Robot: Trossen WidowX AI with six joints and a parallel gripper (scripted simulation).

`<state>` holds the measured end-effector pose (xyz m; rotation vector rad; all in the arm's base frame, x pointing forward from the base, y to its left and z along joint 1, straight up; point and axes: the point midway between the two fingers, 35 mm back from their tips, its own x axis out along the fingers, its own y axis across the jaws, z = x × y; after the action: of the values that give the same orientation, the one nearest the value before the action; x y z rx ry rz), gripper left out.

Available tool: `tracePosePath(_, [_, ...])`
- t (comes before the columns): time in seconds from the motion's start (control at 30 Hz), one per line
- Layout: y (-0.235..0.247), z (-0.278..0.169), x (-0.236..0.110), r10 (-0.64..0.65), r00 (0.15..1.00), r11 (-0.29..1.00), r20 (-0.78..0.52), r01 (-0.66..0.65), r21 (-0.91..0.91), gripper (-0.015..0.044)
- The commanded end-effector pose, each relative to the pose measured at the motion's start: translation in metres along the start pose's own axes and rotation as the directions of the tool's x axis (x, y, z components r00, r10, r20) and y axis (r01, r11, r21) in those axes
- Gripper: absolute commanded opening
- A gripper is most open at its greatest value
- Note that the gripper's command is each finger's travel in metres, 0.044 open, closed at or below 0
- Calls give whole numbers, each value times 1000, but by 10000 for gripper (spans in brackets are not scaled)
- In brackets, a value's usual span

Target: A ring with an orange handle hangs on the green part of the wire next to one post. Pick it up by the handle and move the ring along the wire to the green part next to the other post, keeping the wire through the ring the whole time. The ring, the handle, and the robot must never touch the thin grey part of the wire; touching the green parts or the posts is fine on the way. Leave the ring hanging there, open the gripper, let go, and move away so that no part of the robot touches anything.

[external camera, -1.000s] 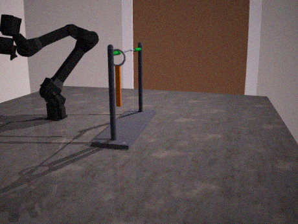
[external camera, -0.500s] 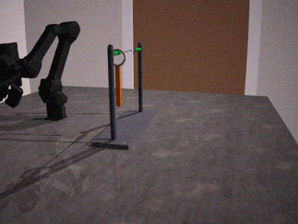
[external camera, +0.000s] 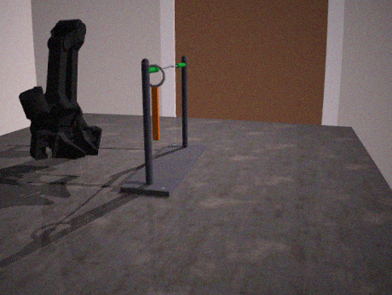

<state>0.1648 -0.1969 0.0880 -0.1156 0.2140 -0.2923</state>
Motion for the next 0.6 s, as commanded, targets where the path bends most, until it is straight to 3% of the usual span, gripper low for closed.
tracePosePath(0.0, [65,-3,3,279,957,954,75,-285,89,160])
tracePosePath(0.57, [76,14,19,328,941,940,89,-334,64,160])
